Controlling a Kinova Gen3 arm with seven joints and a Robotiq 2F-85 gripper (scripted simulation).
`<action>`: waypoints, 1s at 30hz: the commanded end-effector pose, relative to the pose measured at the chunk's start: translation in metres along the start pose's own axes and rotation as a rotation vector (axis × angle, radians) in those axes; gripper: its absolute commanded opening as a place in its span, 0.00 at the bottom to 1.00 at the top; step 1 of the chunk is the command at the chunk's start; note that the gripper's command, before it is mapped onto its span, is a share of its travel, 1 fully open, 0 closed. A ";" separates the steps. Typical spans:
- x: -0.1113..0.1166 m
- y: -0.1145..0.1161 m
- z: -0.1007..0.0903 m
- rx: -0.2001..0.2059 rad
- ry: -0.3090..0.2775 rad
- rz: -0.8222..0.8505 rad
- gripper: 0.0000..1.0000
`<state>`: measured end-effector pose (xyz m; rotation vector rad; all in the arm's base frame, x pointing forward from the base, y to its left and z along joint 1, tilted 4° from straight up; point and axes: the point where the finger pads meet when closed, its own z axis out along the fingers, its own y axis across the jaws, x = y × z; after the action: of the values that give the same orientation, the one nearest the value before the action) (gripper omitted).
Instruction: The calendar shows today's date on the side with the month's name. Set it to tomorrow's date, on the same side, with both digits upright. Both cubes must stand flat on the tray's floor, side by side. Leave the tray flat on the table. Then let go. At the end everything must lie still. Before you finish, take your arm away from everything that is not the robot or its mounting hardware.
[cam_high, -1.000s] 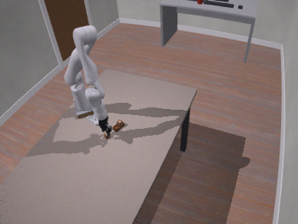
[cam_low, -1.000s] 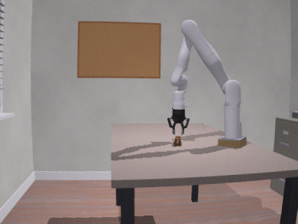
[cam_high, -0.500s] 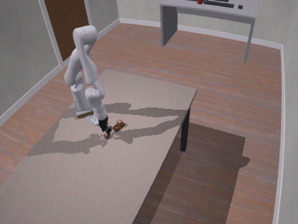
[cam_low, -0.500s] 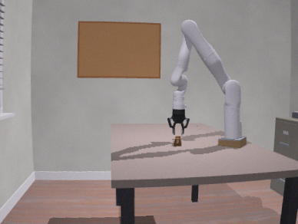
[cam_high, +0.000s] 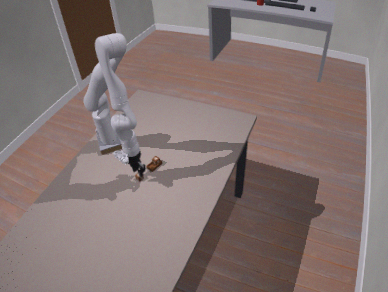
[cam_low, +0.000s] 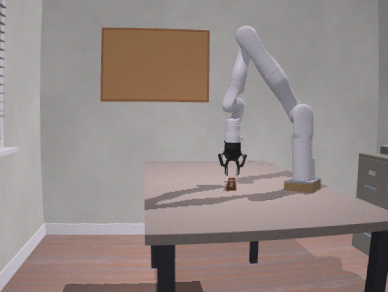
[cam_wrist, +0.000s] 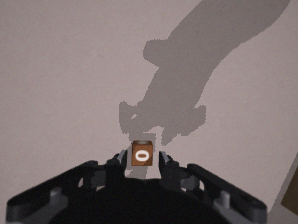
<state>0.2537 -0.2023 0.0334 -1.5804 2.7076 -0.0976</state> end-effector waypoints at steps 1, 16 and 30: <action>0.000 0.000 0.000 0.001 0.000 0.000 0.46; 0.000 0.000 0.012 0.001 0.000 0.000 0.46; 0.000 0.000 0.028 0.001 0.000 0.000 0.46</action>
<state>0.2577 -0.2027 0.0080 -1.5882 2.6987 -0.1056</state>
